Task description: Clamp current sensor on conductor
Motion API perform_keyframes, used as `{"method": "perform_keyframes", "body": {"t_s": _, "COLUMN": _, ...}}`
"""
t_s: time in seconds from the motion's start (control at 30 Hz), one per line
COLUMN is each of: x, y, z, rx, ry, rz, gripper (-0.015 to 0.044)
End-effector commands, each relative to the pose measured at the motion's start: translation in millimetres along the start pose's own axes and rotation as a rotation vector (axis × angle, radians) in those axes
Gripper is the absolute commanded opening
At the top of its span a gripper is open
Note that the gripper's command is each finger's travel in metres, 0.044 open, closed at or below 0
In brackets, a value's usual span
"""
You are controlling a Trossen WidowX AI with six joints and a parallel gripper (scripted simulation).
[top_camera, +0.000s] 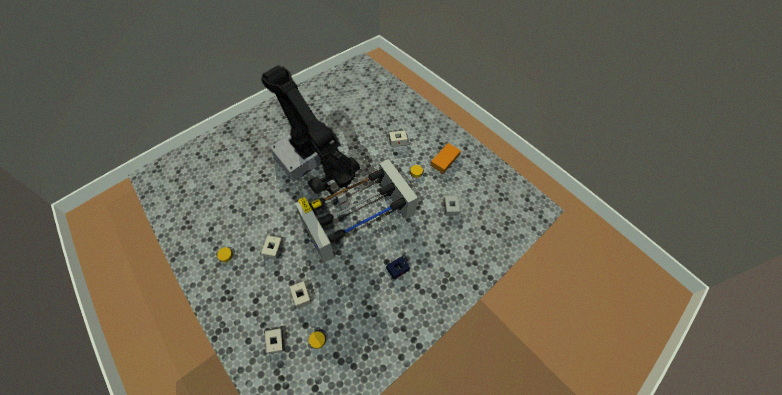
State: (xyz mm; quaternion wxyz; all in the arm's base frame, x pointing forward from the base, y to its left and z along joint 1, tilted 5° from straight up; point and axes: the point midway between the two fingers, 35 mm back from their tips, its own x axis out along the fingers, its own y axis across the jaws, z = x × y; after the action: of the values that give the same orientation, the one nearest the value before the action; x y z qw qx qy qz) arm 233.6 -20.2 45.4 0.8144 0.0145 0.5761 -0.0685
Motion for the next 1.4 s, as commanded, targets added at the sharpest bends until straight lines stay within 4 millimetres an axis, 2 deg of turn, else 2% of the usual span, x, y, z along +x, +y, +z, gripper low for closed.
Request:
{"method": "perform_keyframes", "body": {"t_s": 0.0, "x": 9, "y": 0, "z": -3, "rx": -0.006, "ry": 0.006, "rz": 0.001, "gripper": 0.0280}}
{"method": "perform_keyframes", "body": {"t_s": 0.2, "x": 14, "y": 0, "z": -4, "rx": -0.006, "ry": 0.006, "rz": 0.001, "gripper": 0.0280}}
{"method": "perform_keyframes", "body": {"t_s": 0.37, "x": 10, "y": 0, "z": -2, "rx": 0.000, "ry": 0.002, "rz": -0.002, "gripper": 0.0149}}
{"method": "perform_keyframes", "body": {"t_s": 0.8, "x": 10, "y": 0, "z": -2, "rx": 0.000, "ry": 0.002, "rz": -0.002, "gripper": 0.0062}}
{"method": "perform_keyframes", "body": {"t_s": 0.9, "x": 9, "y": 0, "z": -3, "rx": -0.004, "ry": 0.005, "rz": 0.000, "gripper": 0.0000}}
{"method": "perform_keyframes", "body": {"t_s": 1.03, "x": 6, "y": 1, "z": -10, "rx": -0.005, "ry": 0.006, "rz": 0.001, "gripper": 0.0000}}
{"method": "perform_keyframes", "body": {"t_s": 1.37, "x": -4, "y": 5, "z": -42, "rx": -0.006, "ry": 0.009, "rz": 0.002, "gripper": 0.0000}}
